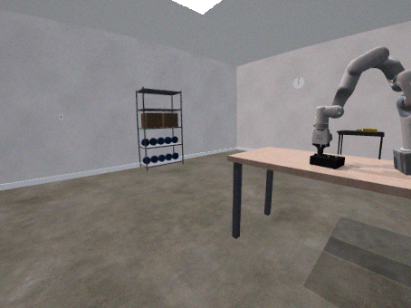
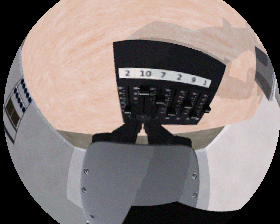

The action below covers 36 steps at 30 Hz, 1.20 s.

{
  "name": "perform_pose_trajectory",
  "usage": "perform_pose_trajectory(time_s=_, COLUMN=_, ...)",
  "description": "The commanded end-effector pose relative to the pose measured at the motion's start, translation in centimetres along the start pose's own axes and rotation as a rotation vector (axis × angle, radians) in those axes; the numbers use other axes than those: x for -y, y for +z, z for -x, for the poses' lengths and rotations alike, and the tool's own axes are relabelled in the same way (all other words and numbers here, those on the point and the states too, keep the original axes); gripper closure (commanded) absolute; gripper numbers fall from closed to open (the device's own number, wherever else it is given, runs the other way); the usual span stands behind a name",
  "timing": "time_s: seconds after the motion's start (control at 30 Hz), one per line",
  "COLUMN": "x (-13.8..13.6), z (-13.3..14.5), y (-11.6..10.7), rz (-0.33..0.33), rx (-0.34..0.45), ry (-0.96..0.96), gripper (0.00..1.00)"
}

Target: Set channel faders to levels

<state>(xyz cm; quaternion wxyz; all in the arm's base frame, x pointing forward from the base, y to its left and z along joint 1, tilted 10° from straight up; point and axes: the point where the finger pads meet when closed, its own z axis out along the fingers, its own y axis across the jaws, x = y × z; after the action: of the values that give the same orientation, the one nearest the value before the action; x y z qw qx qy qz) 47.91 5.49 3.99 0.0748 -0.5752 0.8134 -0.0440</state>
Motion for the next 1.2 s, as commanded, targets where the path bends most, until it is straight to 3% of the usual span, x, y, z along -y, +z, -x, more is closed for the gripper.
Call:
perform_pose_trajectory(time_s=0.0, x=0.1, z=0.1, y=-0.1, rz=-0.003, rx=0.002, ry=0.000, gripper=1.00)
perform_pose_trajectory(time_s=0.83, x=0.1, z=0.7, y=-0.1, rz=-0.003, rx=0.002, ry=0.000, gripper=1.00)
perform_pose_trajectory(time_s=1.17, x=0.1, z=0.7, y=-1.5, rz=-0.003, rx=0.002, ry=0.000, gripper=1.00)
